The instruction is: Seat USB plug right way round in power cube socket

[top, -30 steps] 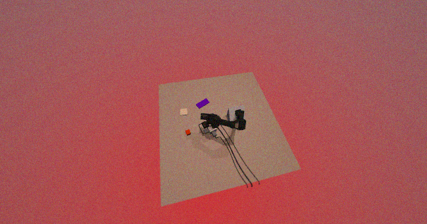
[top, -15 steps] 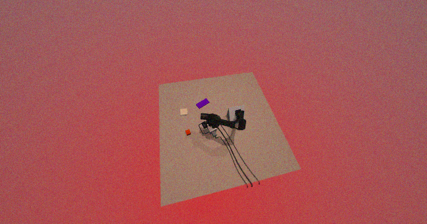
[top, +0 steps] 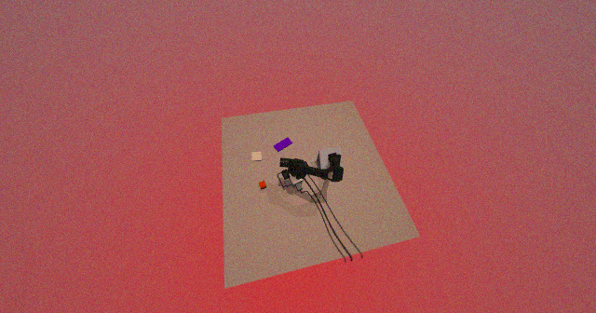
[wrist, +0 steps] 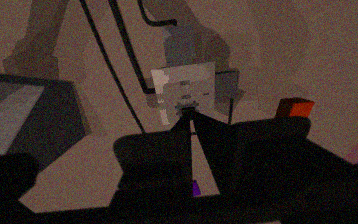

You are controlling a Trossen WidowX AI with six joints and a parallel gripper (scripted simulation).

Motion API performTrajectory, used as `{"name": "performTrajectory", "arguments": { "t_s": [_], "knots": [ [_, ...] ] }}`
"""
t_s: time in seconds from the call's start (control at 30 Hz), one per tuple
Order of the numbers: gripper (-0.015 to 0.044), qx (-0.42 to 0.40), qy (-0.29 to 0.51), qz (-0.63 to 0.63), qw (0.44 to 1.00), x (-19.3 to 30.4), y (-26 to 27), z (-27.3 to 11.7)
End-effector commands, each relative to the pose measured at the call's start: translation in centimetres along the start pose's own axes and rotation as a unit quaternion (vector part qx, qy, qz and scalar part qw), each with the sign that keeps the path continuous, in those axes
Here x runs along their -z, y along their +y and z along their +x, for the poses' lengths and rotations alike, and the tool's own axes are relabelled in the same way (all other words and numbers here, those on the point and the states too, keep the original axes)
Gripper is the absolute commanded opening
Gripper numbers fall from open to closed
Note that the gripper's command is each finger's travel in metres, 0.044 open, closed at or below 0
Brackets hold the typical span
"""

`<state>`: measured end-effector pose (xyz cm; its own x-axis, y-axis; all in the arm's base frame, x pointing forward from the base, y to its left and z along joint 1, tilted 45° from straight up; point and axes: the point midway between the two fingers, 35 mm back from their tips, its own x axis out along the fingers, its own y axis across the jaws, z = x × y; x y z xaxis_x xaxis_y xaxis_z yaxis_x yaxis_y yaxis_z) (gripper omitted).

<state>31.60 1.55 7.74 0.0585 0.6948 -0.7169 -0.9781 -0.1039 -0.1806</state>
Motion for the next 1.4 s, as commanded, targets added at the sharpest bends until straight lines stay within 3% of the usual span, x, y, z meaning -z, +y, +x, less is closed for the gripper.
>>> {"name": "performTrajectory", "arguments": {
  "t_s": [0.0, 1.37],
  "knots": [
    [0.0000, 0.000, 0.000, -0.002, 1.000, 0.0, 0.0, -0.3],
    [0.0000, 0.000, 0.001, -0.002, 1.000, 0.0, 0.0, -2.9]
  ]
}}
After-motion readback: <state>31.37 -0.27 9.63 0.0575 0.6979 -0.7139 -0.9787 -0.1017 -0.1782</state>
